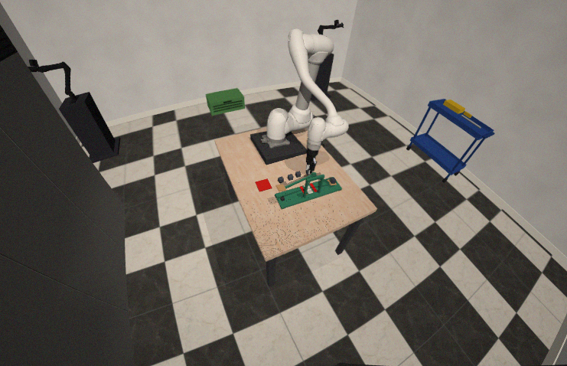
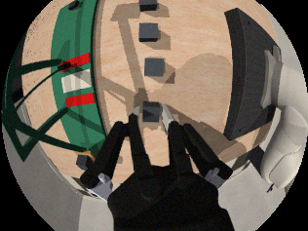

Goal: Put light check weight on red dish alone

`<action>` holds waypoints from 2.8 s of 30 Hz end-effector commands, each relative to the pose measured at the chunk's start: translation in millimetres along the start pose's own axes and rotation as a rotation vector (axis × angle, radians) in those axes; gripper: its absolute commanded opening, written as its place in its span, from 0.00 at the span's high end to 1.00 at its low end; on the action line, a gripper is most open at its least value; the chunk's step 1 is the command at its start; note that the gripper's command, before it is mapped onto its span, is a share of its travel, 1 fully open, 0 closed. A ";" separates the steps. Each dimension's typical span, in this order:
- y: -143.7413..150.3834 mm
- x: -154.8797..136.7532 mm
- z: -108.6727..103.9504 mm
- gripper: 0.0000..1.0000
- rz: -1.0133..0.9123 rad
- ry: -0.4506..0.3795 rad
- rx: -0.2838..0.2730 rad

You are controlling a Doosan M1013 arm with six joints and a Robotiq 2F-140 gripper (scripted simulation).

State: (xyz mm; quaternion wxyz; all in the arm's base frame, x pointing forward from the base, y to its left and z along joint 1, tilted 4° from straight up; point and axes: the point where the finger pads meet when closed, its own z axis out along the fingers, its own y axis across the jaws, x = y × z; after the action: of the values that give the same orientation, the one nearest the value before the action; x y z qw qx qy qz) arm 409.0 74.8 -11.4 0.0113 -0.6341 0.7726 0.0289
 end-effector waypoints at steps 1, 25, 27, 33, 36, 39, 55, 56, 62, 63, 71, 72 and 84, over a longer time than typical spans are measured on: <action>3.0 -3.0 2.0 0.65 -0.004 -0.003 -0.003; 3.0 -3.0 2.0 0.65 -0.004 -0.003 -0.003; 3.0 -3.0 2.0 0.65 -0.004 -0.003 -0.003; 3.0 -3.0 2.0 0.76 -0.004 -0.003 -0.003; 3.0 -3.0 2.0 0.76 -0.004 -0.003 -0.003; 3.0 -3.0 2.0 0.76 -0.004 -0.003 -0.003; 3.0 -3.0 2.0 0.76 -0.004 -0.003 -0.003; 3.0 -3.0 2.0 0.76 -0.004 -0.003 -0.003; 3.0 -3.0 2.0 0.76 -0.004 -0.003 -0.003; 3.0 -3.0 2.0 0.76 -0.004 -0.003 -0.003; 2.9 -2.9 -4.6 0.76 -0.004 -0.003 -0.003; 2.9 -2.9 -7.7 0.76 -0.004 -0.003 -0.003; 2.8 -2.8 -56.3 0.76 -0.004 -0.003 -0.003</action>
State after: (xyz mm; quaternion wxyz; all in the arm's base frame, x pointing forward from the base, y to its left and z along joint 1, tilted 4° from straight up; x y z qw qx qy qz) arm 405.9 77.2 32.0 0.0124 -0.6362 0.7707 0.0329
